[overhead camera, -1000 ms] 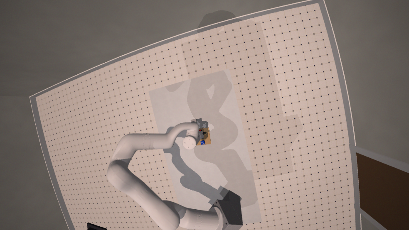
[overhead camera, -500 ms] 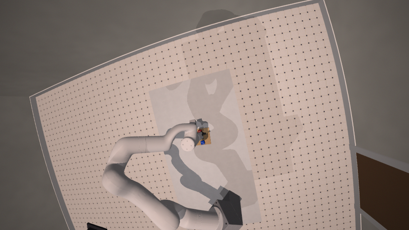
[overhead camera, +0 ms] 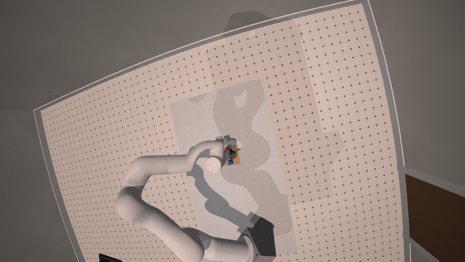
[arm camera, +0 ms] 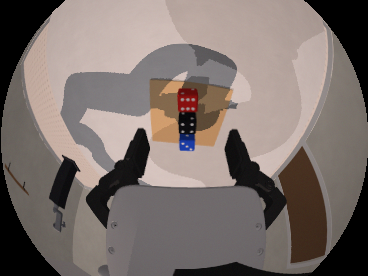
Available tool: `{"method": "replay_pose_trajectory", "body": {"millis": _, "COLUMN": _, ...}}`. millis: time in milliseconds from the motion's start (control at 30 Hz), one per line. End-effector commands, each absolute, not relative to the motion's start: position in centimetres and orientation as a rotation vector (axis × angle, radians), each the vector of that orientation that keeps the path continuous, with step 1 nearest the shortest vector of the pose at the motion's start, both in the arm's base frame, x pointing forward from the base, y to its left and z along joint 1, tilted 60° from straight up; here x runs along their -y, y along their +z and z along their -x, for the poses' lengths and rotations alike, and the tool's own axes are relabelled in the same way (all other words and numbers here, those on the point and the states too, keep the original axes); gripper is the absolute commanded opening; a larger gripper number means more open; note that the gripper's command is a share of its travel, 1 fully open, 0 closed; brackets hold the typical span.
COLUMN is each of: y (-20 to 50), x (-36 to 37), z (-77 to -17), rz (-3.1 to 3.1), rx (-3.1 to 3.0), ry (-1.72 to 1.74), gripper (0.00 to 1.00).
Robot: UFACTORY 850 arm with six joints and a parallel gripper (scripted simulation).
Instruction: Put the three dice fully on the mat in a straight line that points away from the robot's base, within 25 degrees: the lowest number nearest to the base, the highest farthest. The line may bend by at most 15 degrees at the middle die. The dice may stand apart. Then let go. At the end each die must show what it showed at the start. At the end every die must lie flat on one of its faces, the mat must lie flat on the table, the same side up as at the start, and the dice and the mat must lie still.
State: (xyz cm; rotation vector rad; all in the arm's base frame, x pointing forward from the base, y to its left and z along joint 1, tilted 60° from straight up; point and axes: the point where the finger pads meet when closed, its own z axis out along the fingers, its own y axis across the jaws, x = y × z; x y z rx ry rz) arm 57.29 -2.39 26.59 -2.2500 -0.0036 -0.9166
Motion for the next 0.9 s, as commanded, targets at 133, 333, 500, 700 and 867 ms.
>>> {"method": "replay_pose_trajectory", "body": {"millis": 133, "y": 26.6, "x": 2.4, "z": -57.3, "rz": 2.25, "rx": 0.003, "ry": -0.918, "gripper": 1.0}}
{"method": "replay_pose_trajectory", "body": {"millis": 333, "y": 26.9, "x": 2.7, "z": -57.0, "rz": 2.25, "rx": 0.003, "ry": -0.918, "gripper": 1.0}}
{"method": "replay_pose_trajectory", "body": {"millis": 500, "y": 27.8, "x": 3.8, "z": -55.9, "rz": 2.25, "rx": 0.003, "ry": -0.918, "gripper": 1.0}}
{"method": "replay_pose_trajectory", "body": {"millis": 700, "y": 28.8, "x": 5.0, "z": -54.7, "rz": 2.25, "rx": 0.003, "ry": -0.918, "gripper": 1.0}}
{"method": "replay_pose_trajectory", "body": {"millis": 867, "y": 30.0, "x": 6.4, "z": -53.3, "rz": 2.25, "rx": 0.003, "ry": -0.918, "gripper": 1.0}}
